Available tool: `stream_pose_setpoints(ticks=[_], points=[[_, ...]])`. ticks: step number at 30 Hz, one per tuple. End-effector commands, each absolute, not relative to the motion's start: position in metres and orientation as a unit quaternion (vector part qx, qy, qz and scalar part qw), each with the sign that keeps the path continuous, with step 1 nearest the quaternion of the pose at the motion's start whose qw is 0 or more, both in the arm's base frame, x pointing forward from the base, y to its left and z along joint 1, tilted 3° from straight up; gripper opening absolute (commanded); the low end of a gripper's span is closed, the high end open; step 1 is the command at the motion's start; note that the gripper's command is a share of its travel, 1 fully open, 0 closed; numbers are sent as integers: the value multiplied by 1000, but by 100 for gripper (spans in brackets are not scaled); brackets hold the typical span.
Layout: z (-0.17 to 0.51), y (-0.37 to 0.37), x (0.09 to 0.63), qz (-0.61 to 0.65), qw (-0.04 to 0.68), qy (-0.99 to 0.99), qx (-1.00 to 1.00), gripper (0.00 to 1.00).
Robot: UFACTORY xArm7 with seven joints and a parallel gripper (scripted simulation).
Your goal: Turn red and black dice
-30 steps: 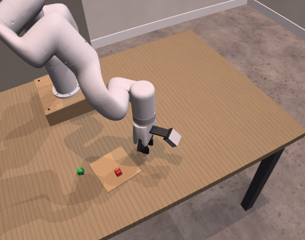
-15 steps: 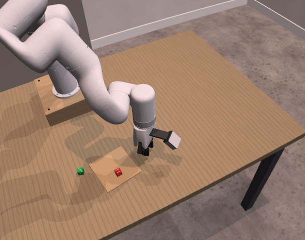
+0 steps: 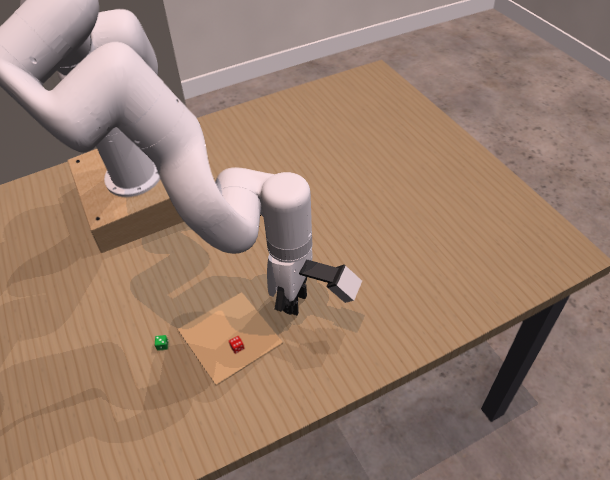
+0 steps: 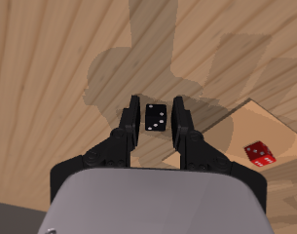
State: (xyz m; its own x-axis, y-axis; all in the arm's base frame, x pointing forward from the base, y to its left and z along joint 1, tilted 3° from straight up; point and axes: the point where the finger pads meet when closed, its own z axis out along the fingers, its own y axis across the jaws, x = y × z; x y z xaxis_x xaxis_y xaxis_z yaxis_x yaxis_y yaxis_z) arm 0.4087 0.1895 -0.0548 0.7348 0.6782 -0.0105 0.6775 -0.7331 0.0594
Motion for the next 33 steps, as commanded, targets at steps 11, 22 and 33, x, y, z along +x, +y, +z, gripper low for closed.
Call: stream_pose_setpoints(ticks=[11, 22, 33], points=[[-54, 190, 410, 8, 30, 364, 931, 36], [-54, 190, 410, 8, 30, 364, 931, 36], [-54, 190, 410, 8, 30, 364, 931, 15]])
